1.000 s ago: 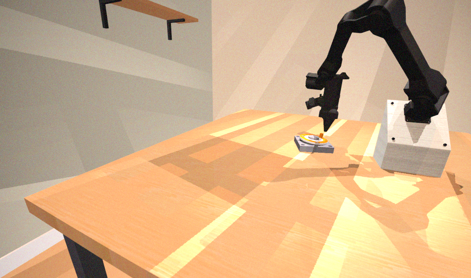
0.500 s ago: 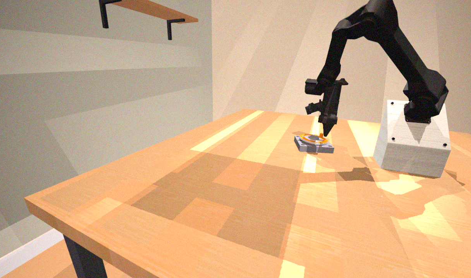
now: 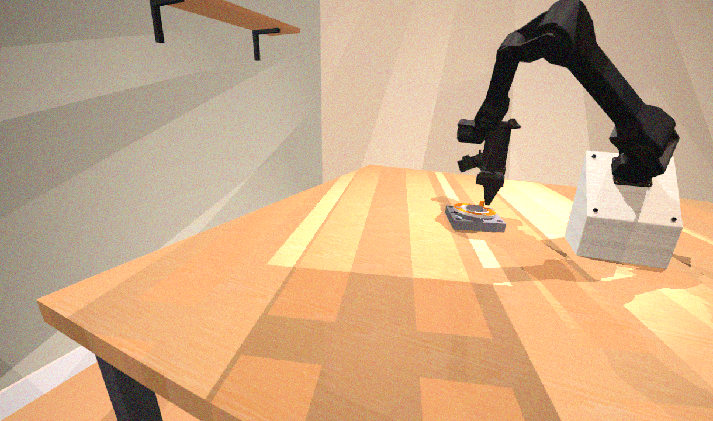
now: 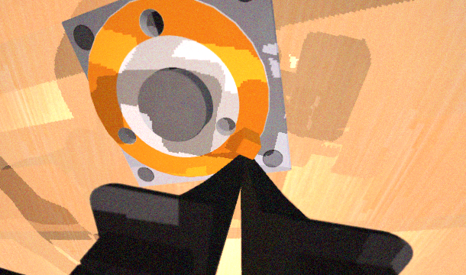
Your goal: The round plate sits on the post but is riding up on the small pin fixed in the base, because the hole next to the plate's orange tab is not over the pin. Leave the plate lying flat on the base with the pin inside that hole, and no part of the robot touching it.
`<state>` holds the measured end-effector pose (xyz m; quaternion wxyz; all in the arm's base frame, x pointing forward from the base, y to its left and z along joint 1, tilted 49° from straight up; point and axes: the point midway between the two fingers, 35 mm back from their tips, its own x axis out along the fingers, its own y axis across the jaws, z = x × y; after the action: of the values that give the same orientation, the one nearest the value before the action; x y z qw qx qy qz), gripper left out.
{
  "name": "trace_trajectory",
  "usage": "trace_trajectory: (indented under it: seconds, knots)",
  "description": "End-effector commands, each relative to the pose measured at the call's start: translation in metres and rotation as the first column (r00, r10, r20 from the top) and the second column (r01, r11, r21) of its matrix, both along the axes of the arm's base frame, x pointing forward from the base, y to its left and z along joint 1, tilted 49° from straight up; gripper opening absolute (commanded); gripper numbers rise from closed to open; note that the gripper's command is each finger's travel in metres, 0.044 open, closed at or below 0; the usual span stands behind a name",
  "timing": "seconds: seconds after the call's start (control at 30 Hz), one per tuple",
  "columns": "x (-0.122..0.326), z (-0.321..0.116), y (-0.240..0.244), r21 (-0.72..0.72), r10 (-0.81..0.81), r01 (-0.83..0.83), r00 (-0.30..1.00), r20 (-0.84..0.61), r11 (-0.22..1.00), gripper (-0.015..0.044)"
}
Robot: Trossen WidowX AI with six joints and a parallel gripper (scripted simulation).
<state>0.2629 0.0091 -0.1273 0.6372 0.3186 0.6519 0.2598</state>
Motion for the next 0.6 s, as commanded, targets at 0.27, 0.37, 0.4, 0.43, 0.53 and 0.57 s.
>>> trace_trajectory:
  seconds: [0.27,0.37,0.4,0.43,0.53,0.57]
  knots:
    - [0.015,-0.003,-0.006,-0.003,0.003,-0.003,1.000,0.014,1.000,0.0000]
    - [0.017,-0.004,-0.006,-0.003,0.003,-0.003,1.000,0.014,1.000,0.0000]
    - [0.018,-0.004,-0.006,-0.003,0.003,-0.003,1.000,0.014,1.000,0.0000]
    - [0.019,-0.004,-0.007,-0.003,0.003,-0.003,1.000,0.014,1.000,0.0000]
    - [0.021,-0.004,-0.007,-0.003,0.003,-0.003,1.000,0.014,1.000,0.0000]
    - [0.022,-0.004,-0.007,-0.003,0.003,-0.003,1.000,0.014,1.000,0.0000]
